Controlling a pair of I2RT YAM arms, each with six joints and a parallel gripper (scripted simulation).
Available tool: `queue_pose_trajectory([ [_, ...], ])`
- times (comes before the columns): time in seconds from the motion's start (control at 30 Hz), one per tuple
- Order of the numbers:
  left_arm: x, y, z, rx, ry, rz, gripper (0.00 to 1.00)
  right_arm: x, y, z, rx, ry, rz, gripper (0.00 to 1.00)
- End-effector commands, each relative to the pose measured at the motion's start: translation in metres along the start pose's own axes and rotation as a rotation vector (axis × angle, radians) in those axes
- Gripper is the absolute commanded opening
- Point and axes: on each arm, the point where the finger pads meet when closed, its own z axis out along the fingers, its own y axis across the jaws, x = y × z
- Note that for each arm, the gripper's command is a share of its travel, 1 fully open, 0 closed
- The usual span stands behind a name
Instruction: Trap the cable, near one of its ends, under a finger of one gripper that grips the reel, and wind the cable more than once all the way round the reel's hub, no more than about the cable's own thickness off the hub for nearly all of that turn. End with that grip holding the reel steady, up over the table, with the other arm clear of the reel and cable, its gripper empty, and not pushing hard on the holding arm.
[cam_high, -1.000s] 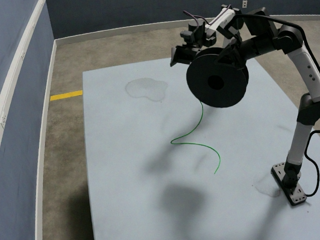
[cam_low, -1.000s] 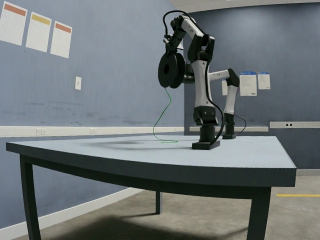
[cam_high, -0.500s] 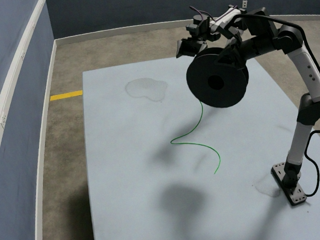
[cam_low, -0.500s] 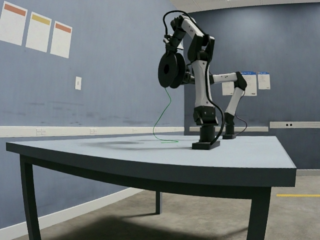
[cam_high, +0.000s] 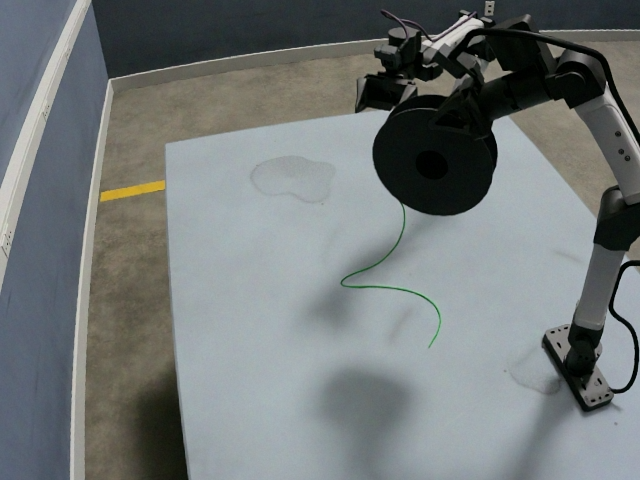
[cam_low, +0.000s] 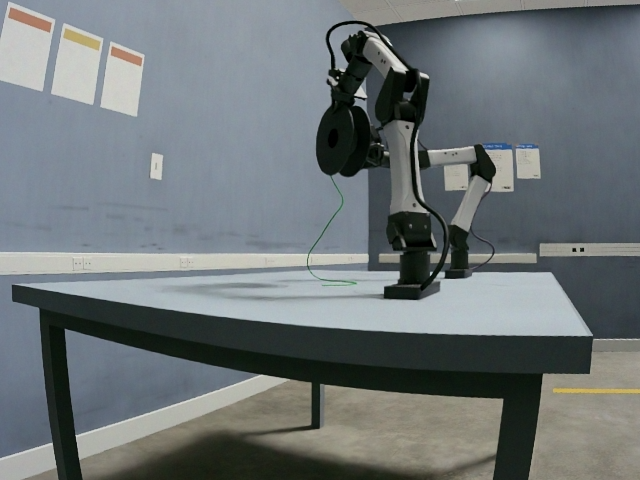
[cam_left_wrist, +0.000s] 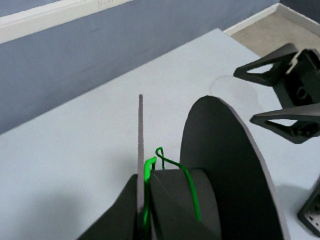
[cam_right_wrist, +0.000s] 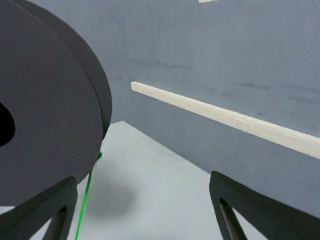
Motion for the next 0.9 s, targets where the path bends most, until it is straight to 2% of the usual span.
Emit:
queue_pose_trajectory([
  [0.0, -0.026, 0.002, -0.006, -0.002, -0.105, -0.024, 0.00, -0.004, -0.003, -0.005, 0.014, -0.013, 0.000, 0.80],
  [0.43, -0.026, 0.002, -0.006, -0.002, -0.105, -0.024, 0.00, -0.016, -0.014, -0.010, 0.058, -0.033, -0.008, 0.80],
  [0.87, -0.026, 0.002, -0.006, -0.002, -0.105, -0.024, 0.00, -0.025, -0.043, -0.019, 0.164, -0.041, -0.011, 0.80],
])
